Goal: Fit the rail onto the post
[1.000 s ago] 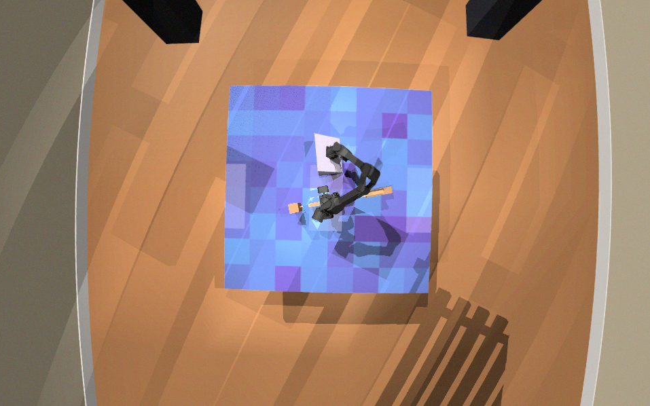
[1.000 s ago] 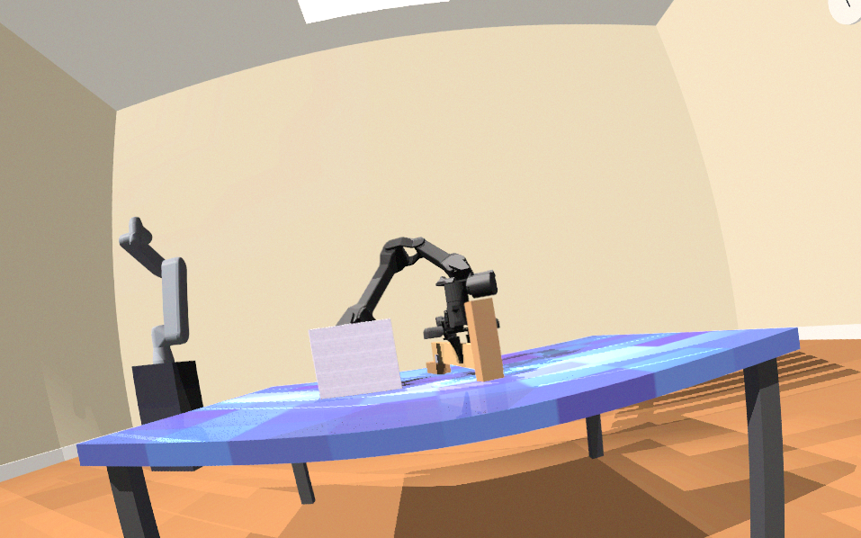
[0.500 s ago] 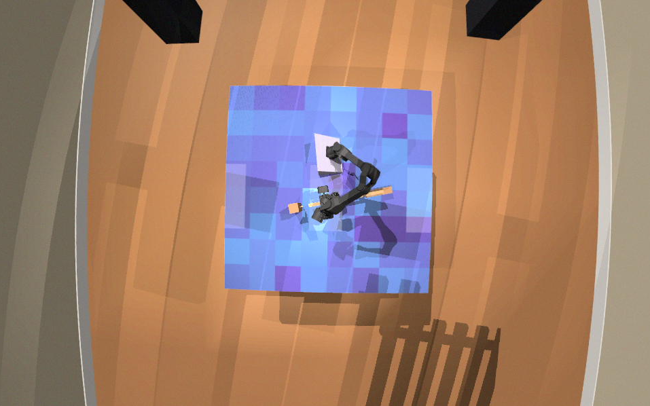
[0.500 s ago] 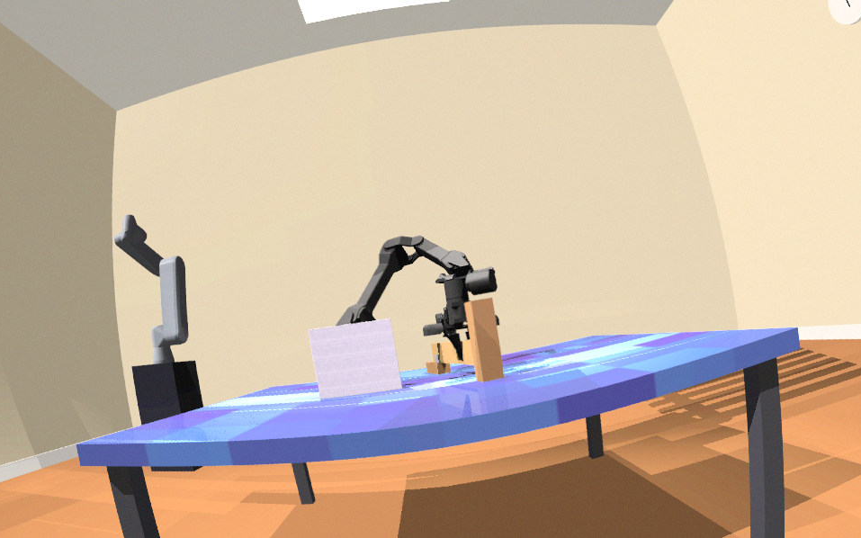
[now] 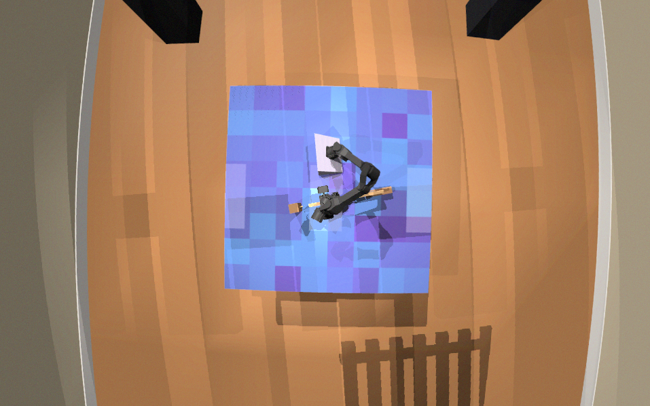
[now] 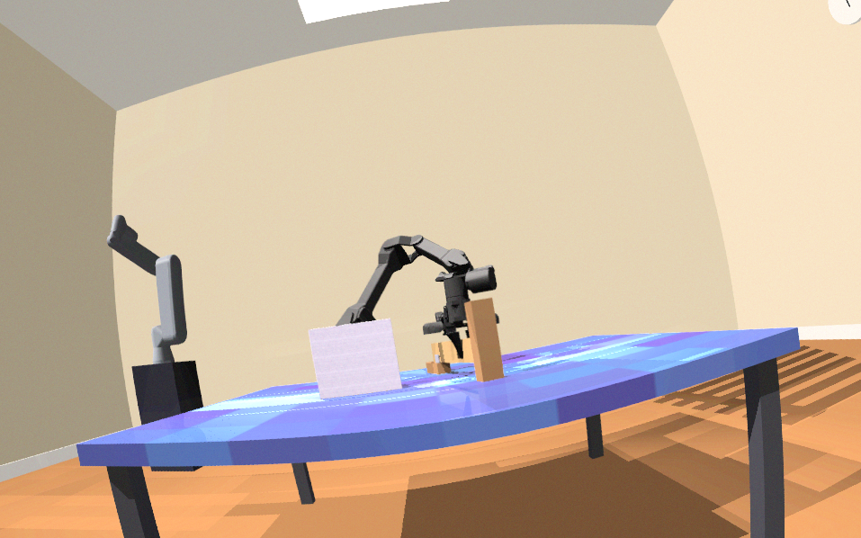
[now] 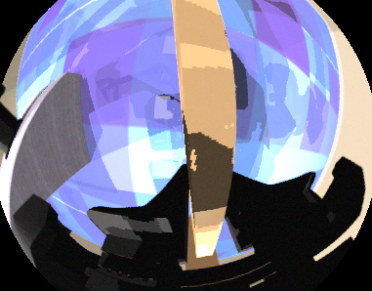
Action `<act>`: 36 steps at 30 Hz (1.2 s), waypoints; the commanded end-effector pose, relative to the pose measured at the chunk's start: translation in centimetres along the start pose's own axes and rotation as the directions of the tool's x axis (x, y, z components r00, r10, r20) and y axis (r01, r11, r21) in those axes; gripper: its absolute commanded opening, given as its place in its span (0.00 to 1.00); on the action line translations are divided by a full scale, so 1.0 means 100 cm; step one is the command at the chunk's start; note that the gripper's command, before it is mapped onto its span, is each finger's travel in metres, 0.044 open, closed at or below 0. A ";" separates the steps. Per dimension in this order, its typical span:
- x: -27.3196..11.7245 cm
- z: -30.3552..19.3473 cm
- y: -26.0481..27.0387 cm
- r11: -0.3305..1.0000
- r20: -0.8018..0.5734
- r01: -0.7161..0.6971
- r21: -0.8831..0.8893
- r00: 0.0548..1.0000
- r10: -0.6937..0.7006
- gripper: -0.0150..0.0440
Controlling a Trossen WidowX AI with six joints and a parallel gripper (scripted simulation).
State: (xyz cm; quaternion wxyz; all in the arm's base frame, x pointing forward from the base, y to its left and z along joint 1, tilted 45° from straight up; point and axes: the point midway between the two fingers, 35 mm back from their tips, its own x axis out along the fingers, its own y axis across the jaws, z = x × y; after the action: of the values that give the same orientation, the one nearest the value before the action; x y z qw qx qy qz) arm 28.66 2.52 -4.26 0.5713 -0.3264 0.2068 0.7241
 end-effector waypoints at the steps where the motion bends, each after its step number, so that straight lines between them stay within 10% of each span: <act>1: -0.002 0.000 -0.002 1.000 -0.006 0.016 -0.002 1.000 -0.016 0.25; 36: -0.002 -0.002 0.000 1.000 -0.006 0.016 -0.002 1.000 -0.016 0.25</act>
State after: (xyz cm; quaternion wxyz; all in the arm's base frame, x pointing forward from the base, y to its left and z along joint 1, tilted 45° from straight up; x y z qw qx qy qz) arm 28.55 2.54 -4.35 0.5730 -0.3261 0.2064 0.7230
